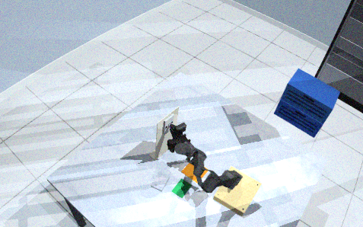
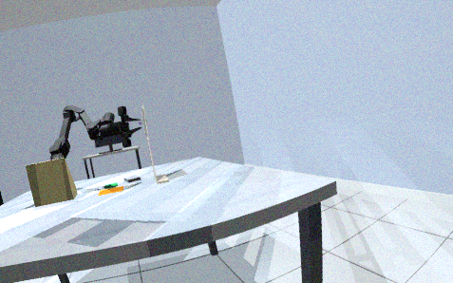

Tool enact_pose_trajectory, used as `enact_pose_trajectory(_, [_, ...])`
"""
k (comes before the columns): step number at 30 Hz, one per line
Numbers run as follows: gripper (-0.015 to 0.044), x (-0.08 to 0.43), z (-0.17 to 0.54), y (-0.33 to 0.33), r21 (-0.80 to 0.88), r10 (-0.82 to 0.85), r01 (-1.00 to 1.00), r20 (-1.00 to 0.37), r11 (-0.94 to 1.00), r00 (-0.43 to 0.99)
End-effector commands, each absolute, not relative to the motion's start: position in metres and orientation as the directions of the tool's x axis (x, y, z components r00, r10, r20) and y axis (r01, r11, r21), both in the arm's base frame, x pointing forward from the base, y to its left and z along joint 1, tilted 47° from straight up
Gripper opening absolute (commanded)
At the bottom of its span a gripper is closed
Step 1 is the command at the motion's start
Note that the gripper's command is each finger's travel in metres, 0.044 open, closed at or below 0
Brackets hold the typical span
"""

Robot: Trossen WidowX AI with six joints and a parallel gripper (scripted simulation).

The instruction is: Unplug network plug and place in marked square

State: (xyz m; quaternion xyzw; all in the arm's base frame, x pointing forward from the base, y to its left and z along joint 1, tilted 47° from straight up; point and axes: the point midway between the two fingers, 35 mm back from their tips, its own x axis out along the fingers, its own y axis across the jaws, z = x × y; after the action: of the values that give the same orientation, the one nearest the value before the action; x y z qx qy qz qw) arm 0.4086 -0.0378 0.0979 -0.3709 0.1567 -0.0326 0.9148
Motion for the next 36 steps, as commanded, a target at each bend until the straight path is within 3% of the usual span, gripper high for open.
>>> enact_pose_trajectory(1, [0.0143, 0.4123, 0.1, -0.0383, -0.689, -0.179, -0.049, -0.255, 0.723, 0.95])
enact_pose_trajectory(22, [0.0003, 0.4123, 0.1, -0.0383, -0.689, -0.179, -0.049, -0.255, 0.723, 0.95])
enact_pose_trajectory(36, [0.0, 0.4068, 0.1, -0.0386, -0.689, -0.179, -0.049, -0.255, 0.723, 0.95])
